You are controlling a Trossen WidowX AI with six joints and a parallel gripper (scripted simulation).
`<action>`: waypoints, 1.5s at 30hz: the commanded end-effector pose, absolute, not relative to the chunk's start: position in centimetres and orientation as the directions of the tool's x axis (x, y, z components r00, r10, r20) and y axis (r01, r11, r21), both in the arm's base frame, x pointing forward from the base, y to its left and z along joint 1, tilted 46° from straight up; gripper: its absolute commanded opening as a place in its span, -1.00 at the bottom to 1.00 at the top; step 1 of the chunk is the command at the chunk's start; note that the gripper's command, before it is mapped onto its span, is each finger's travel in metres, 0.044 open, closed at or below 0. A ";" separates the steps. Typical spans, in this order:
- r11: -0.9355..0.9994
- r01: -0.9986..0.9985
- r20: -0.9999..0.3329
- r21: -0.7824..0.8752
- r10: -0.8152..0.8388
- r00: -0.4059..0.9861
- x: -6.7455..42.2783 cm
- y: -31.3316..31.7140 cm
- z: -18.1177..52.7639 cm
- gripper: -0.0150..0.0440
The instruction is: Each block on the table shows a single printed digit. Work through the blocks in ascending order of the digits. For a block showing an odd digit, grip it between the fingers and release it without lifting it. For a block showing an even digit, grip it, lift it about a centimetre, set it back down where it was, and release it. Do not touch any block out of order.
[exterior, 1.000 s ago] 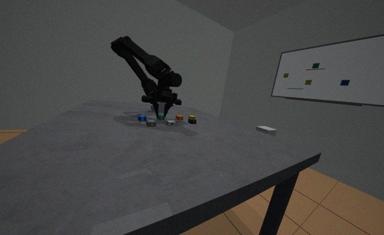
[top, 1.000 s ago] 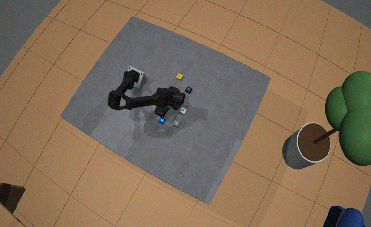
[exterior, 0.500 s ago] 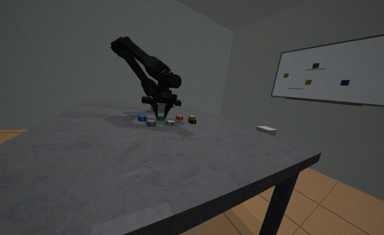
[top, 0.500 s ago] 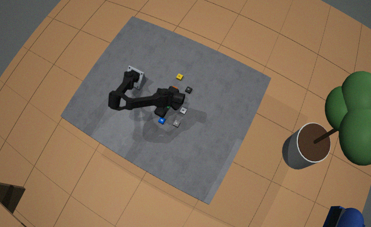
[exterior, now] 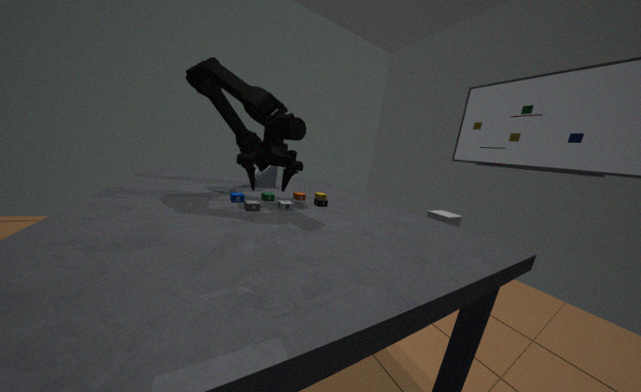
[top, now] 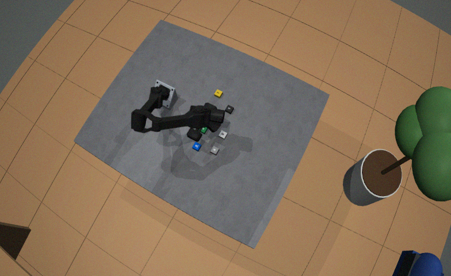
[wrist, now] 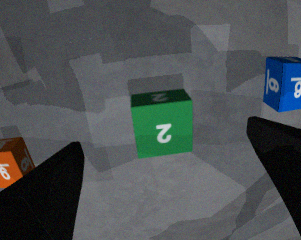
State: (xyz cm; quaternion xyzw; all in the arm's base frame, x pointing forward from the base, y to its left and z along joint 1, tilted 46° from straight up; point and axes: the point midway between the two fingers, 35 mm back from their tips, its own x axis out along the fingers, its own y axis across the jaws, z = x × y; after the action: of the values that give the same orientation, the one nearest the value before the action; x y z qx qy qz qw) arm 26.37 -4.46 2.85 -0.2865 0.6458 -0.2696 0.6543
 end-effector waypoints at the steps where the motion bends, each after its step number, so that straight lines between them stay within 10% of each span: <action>1: 0.695 -0.007 -0.695 -0.719 -0.718 0.030 26.6 -3.3 4.0 0.86; 13: 0.698 -0.008 -0.697 -0.716 -0.716 0.029 26.3 2.5 9.5 -0.08; 39: 0.695 -0.004 -0.695 -0.719 -0.718 0.033 36.0 -2.0 14.7 -0.08; 45: 0.695 -0.003 -0.695 -0.719 -0.718 0.035 36.4 -6.4 10.4 0.45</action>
State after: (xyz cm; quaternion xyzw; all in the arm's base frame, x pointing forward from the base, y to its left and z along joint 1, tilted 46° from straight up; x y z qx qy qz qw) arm 36.65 -3.13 12.92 -0.2799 0.6327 -0.2649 0.6717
